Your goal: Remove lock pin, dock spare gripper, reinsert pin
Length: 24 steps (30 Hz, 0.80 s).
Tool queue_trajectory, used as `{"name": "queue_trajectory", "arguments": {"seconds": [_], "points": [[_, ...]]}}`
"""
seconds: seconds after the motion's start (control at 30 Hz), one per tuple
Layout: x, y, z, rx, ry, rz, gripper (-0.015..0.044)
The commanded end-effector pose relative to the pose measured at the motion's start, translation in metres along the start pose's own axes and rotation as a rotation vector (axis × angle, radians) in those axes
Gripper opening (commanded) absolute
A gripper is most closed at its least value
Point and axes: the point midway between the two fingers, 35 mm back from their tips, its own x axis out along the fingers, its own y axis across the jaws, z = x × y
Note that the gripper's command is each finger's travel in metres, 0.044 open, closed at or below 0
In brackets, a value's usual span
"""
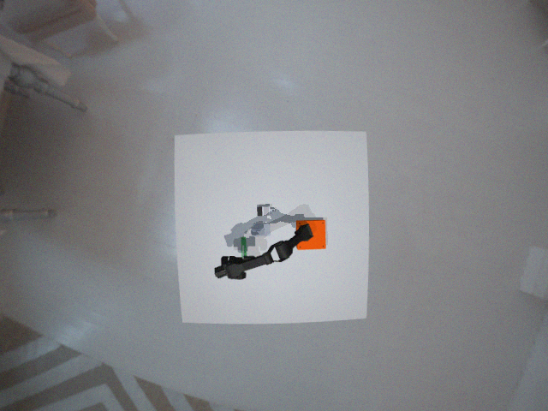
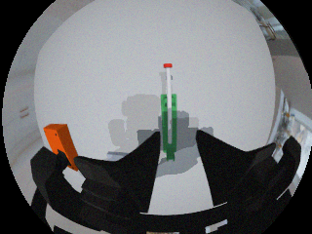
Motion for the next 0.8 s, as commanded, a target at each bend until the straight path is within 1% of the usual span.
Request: {"name": "queue_trajectory", "arguments": {"seconds": [0.0,0.07,0.77], "points": [[0.032,0.003,-0.004,-0.003,0.009,0.011,0.0180],[0.044,0.005,-0.004,-0.003,0.009,0.011,0.0180],[0.074,0.004,-0.007,-0.003,0.009,0.011,0.0180]]}}
